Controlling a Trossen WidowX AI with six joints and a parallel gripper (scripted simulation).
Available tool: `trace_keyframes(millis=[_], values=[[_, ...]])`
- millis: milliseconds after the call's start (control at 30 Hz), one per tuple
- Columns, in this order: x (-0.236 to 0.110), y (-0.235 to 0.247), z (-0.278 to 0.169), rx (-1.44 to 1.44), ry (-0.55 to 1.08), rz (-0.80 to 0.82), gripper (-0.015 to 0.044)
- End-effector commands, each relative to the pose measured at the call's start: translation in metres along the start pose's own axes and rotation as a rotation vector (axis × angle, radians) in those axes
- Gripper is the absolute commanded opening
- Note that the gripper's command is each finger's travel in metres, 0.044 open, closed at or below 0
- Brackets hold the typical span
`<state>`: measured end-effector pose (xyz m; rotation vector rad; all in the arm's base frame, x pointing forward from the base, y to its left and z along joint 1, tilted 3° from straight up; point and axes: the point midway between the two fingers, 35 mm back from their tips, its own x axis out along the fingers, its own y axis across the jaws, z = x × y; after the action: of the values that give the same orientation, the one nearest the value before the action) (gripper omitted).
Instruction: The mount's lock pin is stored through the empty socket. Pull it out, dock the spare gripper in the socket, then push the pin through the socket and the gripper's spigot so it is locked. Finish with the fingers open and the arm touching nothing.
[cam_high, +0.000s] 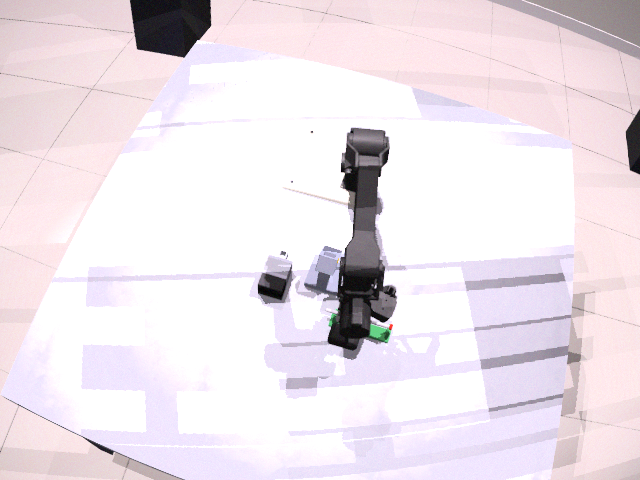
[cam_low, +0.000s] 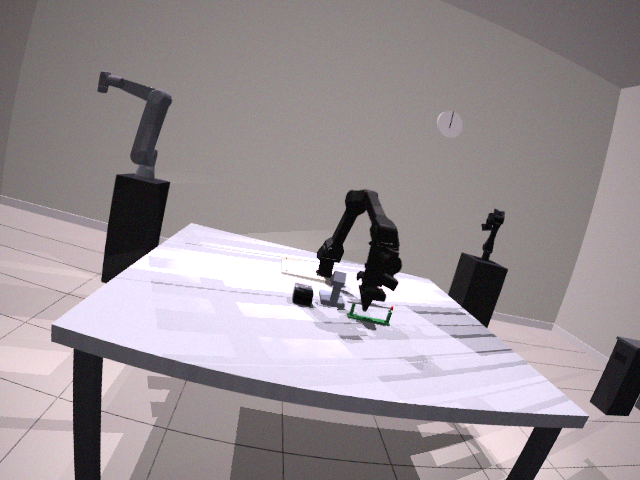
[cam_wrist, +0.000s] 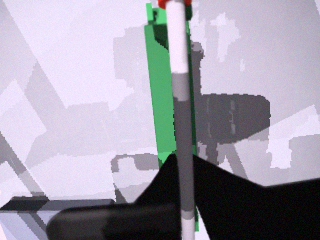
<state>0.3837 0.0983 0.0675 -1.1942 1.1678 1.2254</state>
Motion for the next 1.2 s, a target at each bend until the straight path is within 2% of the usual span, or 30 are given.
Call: trace_keyframes(millis=[0, 1033, 1167], values=[[0.0069, 0.0009, -0.001, -0.006, 0.001, 0.002, 0.0], [0.0081, 0.0004, -0.0006, 0.0, -0.002, -0.007, 0.0], [0.0081, 0.0004, -0.0006, 0.0, -0.002, -0.007, 0.0105]])
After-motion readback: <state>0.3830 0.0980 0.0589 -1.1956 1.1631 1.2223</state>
